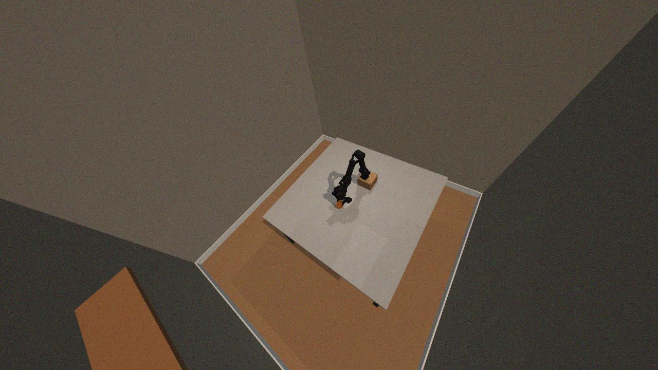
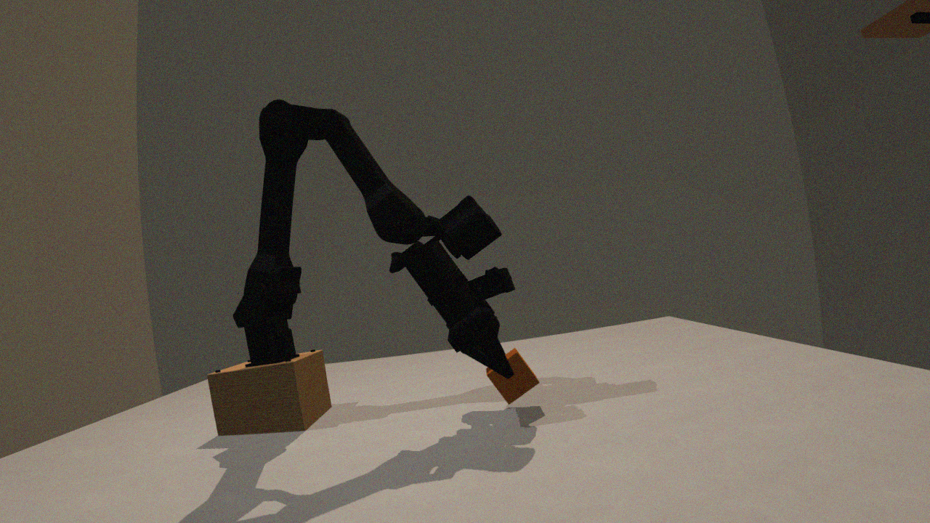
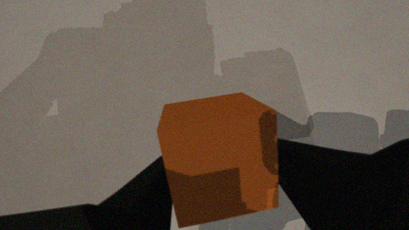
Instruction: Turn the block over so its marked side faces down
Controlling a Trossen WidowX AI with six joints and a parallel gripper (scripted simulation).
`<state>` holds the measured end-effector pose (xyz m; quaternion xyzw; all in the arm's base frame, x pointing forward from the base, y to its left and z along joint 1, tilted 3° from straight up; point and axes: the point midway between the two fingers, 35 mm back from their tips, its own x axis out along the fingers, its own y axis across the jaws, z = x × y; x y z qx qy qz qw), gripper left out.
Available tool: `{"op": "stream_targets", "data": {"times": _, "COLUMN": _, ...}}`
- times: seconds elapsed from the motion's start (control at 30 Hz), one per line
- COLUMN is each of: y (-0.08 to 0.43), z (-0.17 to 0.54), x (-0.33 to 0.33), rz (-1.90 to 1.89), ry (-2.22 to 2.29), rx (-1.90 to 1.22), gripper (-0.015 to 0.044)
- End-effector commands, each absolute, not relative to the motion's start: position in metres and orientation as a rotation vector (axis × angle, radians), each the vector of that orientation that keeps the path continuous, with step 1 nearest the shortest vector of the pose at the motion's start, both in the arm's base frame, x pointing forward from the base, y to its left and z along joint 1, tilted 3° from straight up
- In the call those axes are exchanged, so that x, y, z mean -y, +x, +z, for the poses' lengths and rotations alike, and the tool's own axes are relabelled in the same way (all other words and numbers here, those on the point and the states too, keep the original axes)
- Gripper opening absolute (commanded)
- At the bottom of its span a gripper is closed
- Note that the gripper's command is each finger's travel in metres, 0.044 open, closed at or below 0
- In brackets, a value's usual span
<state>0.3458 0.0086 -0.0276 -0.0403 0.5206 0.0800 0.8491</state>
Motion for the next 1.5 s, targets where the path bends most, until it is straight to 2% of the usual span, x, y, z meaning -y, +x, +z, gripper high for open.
{"op": "stream_targets", "data": {"times": 0.0, "y": 0.348, "z": -0.025, "x": -0.009, "rz": 0.175, "ry": -0.084, "rx": -1.066, "gripper": 0.0}}
{"op": "stream_targets", "data": {"times": 0.7, "y": 0.358, "z": -0.059, "x": -0.009, "rz": 0.177, "ry": -0.049, "rx": -0.781, "gripper": 0.0}}
{"op": "stream_targets", "data": {"times": 1.47, "y": 0.342, "z": -0.053, "x": -0.009, "rz": 0.185, "ry": -0.034, "rx": -0.541, "gripper": 0.0}}
